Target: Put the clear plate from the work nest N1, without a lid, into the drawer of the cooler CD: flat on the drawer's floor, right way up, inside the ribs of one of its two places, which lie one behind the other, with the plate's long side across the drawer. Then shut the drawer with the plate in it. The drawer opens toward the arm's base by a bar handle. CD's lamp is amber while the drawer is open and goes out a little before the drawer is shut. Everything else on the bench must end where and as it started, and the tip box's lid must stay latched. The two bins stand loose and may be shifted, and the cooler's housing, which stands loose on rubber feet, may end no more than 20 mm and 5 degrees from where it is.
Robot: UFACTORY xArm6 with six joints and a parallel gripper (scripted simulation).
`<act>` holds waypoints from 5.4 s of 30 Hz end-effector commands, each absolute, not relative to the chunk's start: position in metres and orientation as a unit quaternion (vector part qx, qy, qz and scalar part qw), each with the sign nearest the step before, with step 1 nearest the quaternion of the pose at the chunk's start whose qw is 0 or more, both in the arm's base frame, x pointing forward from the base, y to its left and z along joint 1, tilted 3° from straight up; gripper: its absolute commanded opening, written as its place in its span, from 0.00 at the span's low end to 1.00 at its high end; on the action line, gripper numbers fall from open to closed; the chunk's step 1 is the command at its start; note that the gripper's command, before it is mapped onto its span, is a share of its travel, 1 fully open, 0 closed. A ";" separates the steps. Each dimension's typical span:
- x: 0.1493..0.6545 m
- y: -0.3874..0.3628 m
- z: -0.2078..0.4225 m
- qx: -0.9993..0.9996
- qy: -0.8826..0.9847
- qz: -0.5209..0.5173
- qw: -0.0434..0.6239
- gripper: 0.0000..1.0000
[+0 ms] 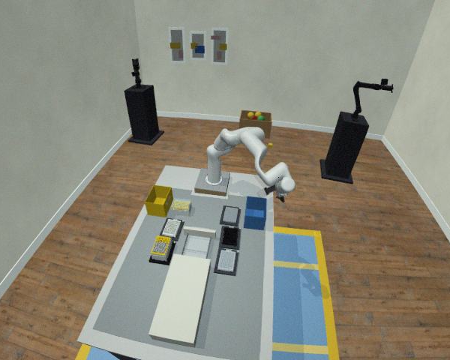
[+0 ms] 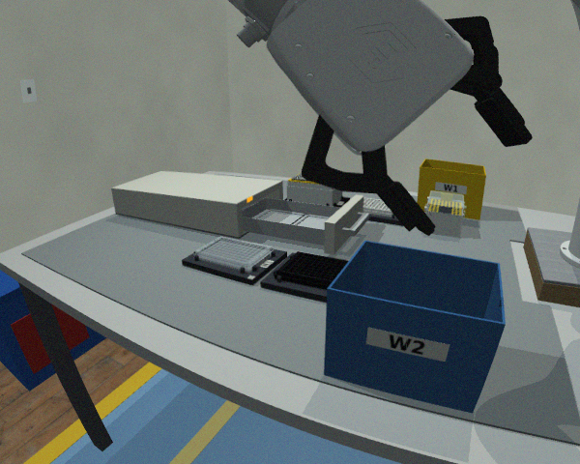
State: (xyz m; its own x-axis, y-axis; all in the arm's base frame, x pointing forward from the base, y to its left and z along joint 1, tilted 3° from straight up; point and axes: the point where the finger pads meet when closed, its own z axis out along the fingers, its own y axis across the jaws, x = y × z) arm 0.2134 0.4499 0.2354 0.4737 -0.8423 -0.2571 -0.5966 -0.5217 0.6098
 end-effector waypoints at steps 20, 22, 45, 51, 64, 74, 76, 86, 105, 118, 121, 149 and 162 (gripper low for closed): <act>0.290 0.395 0.236 0.885 -0.368 -0.263 0.111 1.00; 0.295 0.390 0.236 0.885 -0.368 -0.263 0.111 1.00; 0.351 0.324 0.235 0.930 -0.292 -0.220 0.030 1.00; 0.364 0.304 0.235 0.940 -0.271 -0.205 0.014 1.00; 0.387 0.261 0.234 0.963 -0.215 -0.164 -0.018 1.00; 0.402 0.225 0.234 0.973 -0.180 -0.138 -0.031 1.00; 0.404 0.221 0.234 0.977 -0.167 -0.128 -0.035 1.00; 0.416 0.180 0.233 0.988 -0.117 -0.091 -0.044 1.00; 0.426 0.108 0.232 0.999 -0.024 -0.028 -0.040 1.00; 0.427 0.063 0.230 0.999 0.032 0.005 -0.028 1.00; 0.426 0.053 0.230 0.998 0.060 0.020 -0.019 1.00; 0.458 0.079 0.217 0.998 0.053 0.020 -0.019 1.00; 0.494 0.118 0.202 0.998 0.053 0.021 -0.020 1.00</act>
State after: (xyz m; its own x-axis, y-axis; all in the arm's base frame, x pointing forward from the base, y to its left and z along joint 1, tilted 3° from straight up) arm 0.4843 0.1094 0.2027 0.9936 0.1062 0.0384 0.1076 -0.9935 -0.0370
